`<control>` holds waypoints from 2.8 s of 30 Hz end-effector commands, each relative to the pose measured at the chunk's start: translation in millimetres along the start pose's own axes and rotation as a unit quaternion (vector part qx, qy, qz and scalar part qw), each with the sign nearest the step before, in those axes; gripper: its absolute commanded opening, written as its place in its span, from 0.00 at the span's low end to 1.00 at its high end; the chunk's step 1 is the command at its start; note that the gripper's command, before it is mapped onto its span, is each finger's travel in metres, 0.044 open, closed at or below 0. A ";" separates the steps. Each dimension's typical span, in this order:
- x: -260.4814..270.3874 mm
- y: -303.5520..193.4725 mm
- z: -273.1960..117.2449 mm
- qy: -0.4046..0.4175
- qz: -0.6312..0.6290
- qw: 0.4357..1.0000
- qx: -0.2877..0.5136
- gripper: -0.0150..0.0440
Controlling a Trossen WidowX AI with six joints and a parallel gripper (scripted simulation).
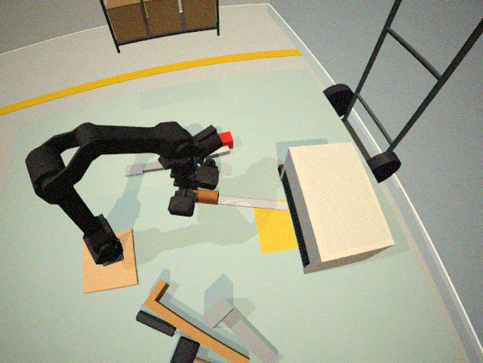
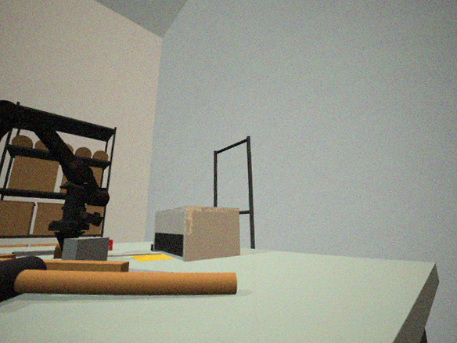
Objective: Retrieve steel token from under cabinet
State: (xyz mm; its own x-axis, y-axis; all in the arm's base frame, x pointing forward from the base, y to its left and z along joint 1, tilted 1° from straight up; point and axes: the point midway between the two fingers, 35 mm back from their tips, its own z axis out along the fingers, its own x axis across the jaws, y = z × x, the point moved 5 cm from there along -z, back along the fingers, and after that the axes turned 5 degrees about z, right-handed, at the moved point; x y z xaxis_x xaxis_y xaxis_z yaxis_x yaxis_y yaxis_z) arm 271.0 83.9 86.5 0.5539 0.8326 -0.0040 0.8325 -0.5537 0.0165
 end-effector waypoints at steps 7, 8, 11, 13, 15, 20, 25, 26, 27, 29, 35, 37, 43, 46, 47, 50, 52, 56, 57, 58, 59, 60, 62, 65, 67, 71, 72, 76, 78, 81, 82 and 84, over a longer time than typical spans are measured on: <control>2.3 17.0 -0.5 0.002 -0.001 1.000 -0.001 0.25; 2.5 18.5 -0.5 0.002 -0.001 1.000 -0.001 0.25; 3.1 23.0 -0.5 0.002 -0.001 1.000 -0.001 0.25; 3.5 25.9 -0.6 0.002 -0.001 1.000 -0.002 0.25; 3.8 28.7 -0.6 0.002 -0.001 1.000 -0.002 0.25; 4.7 35.7 -0.7 0.002 -0.001 1.000 -0.002 0.25; 5.7 42.7 -0.8 0.002 -0.001 1.000 -0.002 0.25; 5.8 44.1 -0.8 0.002 -0.001 1.000 -0.002 0.25; 6.0 45.5 -0.8 0.002 -0.001 1.000 -0.002 0.25; 6.4 48.1 -0.8 0.002 -0.001 1.000 -0.002 0.25; 7.4 55.9 -0.9 0.002 -0.001 1.000 -0.003 0.25; 7.7 58.5 -1.0 0.002 -0.001 1.000 -0.003 0.25; 8.7 66.2 -1.1 0.002 -0.001 1.000 -0.003 0.25; 9.2 69.9 -1.2 0.002 -0.001 1.000 -0.003 0.25; 9.4 71.1 -1.2 0.002 -0.001 1.000 -0.003 0.25; 9.9 74.8 -1.3 0.002 -0.001 1.000 -0.003 0.25; 10.2 77.2 -1.3 0.002 -0.001 1.000 -0.004 0.25; 10.8 82.1 -1.4 0.002 -0.001 1.000 -0.004 0.25; 11.0 83.3 -1.4 0.002 -0.001 1.000 -0.004 0.25; 11.1 84.4 -1.5 0.002 -0.001 1.000 -0.004 0.25; 11.3 85.6 -1.5 0.002 -0.001 1.000 -0.004 0.25; 11.4 86.7 -1.5 0.002 -0.001 1.000 -0.004 0.25; 11.7 89.0 -1.5 0.002 -0.001 1.000 -0.004 0.25; 12.2 92.5 -1.6 0.002 -0.001 1.000 -0.004 0.25; 12.5 94.8 -1.7 0.002 -0.001 1.000 -0.004 0.25; 13.1 99.3 -1.8 0.002 -0.001 1.000 -0.004 0.25; 13.2 100.4 -1.8 0.002 -0.001 1.000 -0.004 0.25; 13.8 104.8 -1.9 0.002 -0.001 1.000 -0.005 0.25; 14.0 107.0 -2.0 0.002 -0.001 1.000 -0.005 0.25; 14.4 110.3 -2.0 0.002 -0.001 1.000 -0.005 0.25; 14.6 111.4 -2.1 0.002 -0.001 1.000 -0.005 0.25; 14.8 113.6 -2.1 0.002 -0.001 1.000 -0.005 0.25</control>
State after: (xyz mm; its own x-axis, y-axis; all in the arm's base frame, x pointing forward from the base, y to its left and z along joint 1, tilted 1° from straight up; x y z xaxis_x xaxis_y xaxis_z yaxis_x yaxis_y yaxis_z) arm 369.0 36.4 89.9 0.5534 0.8329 -0.0014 0.8327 -0.5533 0.0210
